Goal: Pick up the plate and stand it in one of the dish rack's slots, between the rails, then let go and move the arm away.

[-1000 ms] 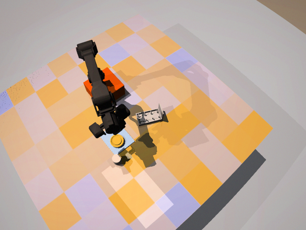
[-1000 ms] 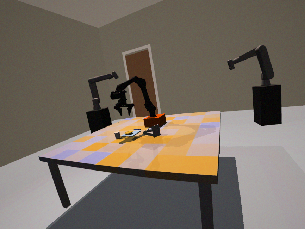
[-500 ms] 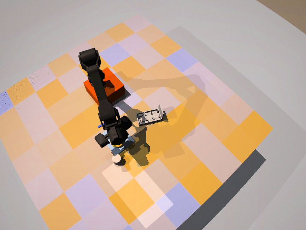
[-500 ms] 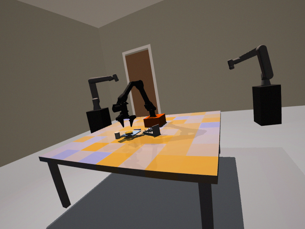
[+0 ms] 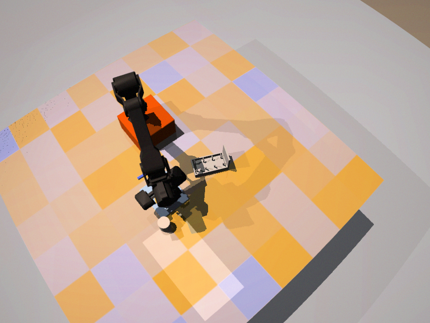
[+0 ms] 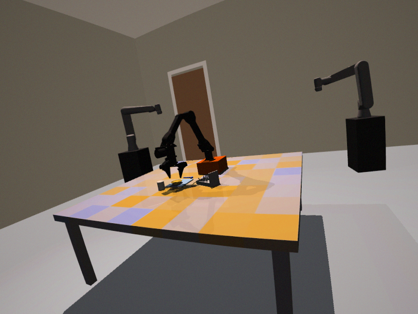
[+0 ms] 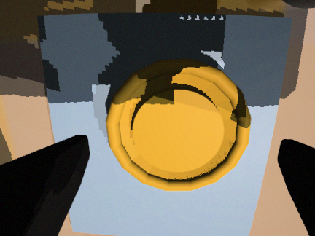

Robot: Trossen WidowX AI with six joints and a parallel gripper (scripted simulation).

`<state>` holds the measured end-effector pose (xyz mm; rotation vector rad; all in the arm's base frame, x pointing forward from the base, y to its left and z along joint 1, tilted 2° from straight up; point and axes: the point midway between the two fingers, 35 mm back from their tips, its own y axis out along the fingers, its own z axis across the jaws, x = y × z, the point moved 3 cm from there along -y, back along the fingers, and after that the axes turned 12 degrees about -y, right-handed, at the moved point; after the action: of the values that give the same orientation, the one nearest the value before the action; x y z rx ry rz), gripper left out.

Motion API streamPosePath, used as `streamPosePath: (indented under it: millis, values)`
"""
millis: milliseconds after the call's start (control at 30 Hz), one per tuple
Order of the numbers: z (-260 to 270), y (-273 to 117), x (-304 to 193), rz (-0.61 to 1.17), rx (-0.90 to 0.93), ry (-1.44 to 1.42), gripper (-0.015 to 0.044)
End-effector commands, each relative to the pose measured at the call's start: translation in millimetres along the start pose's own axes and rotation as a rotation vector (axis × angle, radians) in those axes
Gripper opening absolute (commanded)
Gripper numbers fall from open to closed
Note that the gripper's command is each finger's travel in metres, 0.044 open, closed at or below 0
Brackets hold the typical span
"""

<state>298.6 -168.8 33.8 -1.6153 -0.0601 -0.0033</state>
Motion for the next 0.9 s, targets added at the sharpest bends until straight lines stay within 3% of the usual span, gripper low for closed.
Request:
streamPosePath:
  millis: [0, 867]
  values:
    - [1, 9, -2, 0.011, 0.002, 0.003, 0.0400]
    - [3, 35, -3, 0.011, 0.002, 0.003, 0.0400]
